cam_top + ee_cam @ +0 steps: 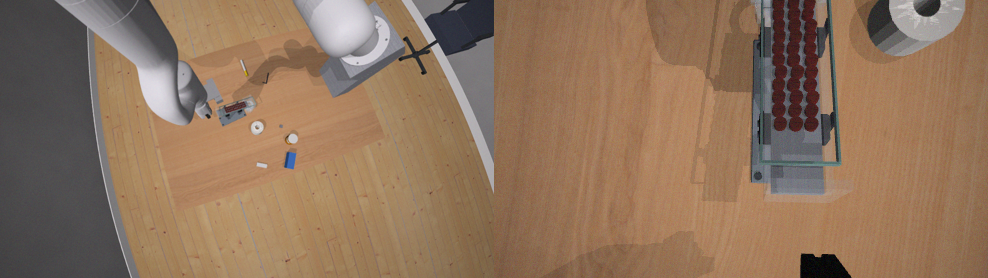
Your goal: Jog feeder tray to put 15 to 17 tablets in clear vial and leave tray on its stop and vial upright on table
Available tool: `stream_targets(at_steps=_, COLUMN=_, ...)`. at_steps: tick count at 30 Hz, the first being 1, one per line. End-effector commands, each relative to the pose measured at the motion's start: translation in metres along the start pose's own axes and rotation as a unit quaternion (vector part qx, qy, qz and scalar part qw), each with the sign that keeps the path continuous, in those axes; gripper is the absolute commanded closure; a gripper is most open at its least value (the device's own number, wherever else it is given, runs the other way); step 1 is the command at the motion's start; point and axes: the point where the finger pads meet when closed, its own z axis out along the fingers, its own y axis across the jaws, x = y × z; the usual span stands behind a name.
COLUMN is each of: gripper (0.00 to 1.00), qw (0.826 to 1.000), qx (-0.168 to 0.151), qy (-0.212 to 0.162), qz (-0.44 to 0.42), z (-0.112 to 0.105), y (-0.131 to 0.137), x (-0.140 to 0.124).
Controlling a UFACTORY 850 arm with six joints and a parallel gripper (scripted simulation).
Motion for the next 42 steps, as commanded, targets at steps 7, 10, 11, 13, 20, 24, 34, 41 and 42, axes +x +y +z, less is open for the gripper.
stream_targets(at_steps=7, gripper=1.0, qw=1.0, qx=-0.009, qy=-0.006, qz=0.0, z=0.007, y=0.0, x=-0.001)
stream_targets(at_steps=10, gripper=1.0, qw=1.0, qx=-0.009, qy=-0.006, qz=0.0, z=0.011, y=0.0, x=-0.001)
stream_targets(at_steps=11, gripper=1.0, qw=1.0, qx=-0.009, qy=-0.006, qz=0.0, z=0.012, y=0.0, x=-0.001)
stream_targets(at_steps=13, gripper=1.0, qw=1.0, qx=-0.009, qy=-0.006, qz=0.0, z=0.015, y=0.0, x=-0.001)
stream_targets(at_steps=20, gripper=1.0, qw=1.0, qx=-0.009, qy=-0.006, qz=0.0, z=0.027, y=0.001, x=-0.001)
stream_targets(at_steps=24, gripper=1.0, qw=1.0, qx=-0.009, qy=-0.006, qz=0.0, z=0.031, y=0.001, x=-0.001)
stream_targets(at_steps=34, gripper=1.0, qw=1.0, qx=-0.009, qy=-0.006, qz=0.0, z=0.05, y=0.002, x=-0.001)
stream_targets(at_steps=41, gripper=1.0, qw=1.0, qx=-0.009, qy=-0.006, qz=0.0, z=0.054, y=0.002, x=-0.002)
stream_targets(at_steps=42, gripper=1.0, qw=1.0, qx=-0.009, qy=-0.006, qz=0.0, z=0.054, y=0.002, x=-0.002)
